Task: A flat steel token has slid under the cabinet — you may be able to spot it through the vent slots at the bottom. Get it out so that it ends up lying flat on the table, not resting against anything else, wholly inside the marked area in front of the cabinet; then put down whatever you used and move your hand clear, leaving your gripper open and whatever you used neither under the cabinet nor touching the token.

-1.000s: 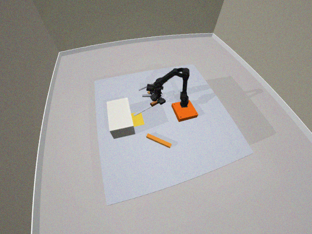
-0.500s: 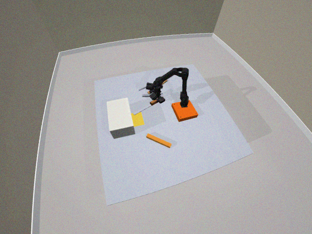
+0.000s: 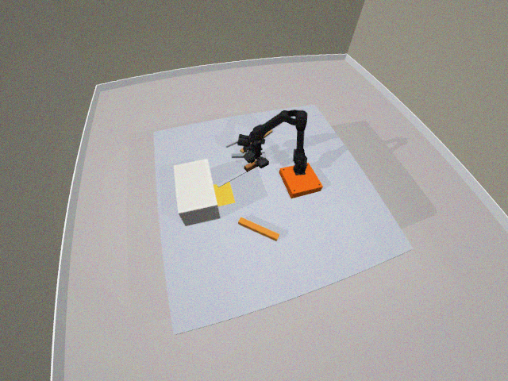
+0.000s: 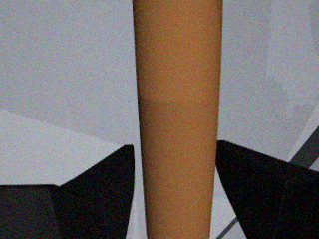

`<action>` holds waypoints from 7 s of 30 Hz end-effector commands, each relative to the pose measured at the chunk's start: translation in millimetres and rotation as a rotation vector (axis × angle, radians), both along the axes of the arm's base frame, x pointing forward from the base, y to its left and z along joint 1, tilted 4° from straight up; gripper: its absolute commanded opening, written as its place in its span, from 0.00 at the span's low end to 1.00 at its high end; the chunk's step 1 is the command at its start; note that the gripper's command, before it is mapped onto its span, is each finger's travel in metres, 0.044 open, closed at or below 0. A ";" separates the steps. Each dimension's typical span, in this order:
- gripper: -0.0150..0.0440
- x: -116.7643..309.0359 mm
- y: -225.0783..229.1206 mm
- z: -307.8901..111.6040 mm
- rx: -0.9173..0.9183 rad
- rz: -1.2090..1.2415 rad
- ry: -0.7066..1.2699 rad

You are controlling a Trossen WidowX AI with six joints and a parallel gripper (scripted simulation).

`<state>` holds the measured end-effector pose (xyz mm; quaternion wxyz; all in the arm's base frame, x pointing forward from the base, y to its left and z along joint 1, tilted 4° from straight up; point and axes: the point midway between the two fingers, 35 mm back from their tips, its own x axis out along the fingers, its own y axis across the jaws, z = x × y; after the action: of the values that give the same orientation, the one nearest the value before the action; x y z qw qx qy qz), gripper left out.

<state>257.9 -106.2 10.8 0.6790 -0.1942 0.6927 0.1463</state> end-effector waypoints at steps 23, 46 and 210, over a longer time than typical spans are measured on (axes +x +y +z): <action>0.62 0.6 -1.7 -1.2 -0.005 0.000 -0.013; 0.25 5.0 0.6 -1.2 -0.005 -0.004 -0.012; 0.25 164.2 95.2 -5.2 0.004 -0.015 -0.021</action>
<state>424.7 -19.1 7.6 0.6880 -0.1896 0.6871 0.1363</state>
